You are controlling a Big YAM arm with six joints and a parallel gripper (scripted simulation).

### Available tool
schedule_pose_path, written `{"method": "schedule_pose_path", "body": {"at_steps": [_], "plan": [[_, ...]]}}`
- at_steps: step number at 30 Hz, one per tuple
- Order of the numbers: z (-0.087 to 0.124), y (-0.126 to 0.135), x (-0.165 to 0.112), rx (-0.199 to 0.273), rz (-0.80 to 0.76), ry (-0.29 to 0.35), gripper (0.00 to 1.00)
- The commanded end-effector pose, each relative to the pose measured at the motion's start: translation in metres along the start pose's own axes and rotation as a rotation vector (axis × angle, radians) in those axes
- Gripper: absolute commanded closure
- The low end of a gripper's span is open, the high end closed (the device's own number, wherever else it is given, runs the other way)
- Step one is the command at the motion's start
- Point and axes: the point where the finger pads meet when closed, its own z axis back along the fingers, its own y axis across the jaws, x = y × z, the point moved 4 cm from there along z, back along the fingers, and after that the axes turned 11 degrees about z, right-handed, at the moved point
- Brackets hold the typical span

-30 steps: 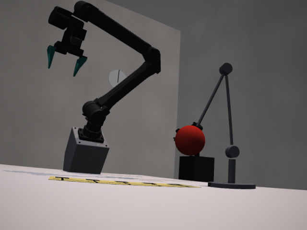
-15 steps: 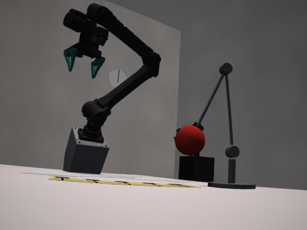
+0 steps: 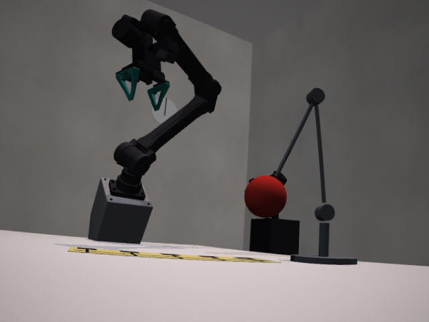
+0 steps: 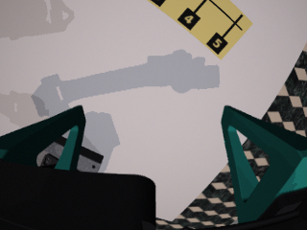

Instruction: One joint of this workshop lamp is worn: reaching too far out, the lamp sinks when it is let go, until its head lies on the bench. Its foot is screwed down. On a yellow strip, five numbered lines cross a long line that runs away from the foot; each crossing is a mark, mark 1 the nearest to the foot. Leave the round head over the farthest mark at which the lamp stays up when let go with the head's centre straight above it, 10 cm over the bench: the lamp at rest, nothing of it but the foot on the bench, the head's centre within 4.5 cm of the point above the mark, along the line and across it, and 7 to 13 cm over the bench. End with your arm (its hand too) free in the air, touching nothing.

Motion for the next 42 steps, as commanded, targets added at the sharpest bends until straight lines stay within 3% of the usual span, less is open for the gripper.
{"method": "schedule_pose_path", "body": {"at_steps": [1,15,17,32,34,42], "plan": [[0.003,0.006,0.009,0.034,0.028,-0.035,0.0],[0.009,0.053,0.059,0.042,0.225,-0.215,0.0],[0.009,0.053,0.059,0.042,0.225,-0.215,0.0],[0.028,0.113,0.098,0.085,0.438,-0.422,0.0],[0.028,0.113,0.098,0.085,0.438,-0.422,0.0],[0.044,0.15,0.105,0.119,0.563,-0.538,0.0]]}}
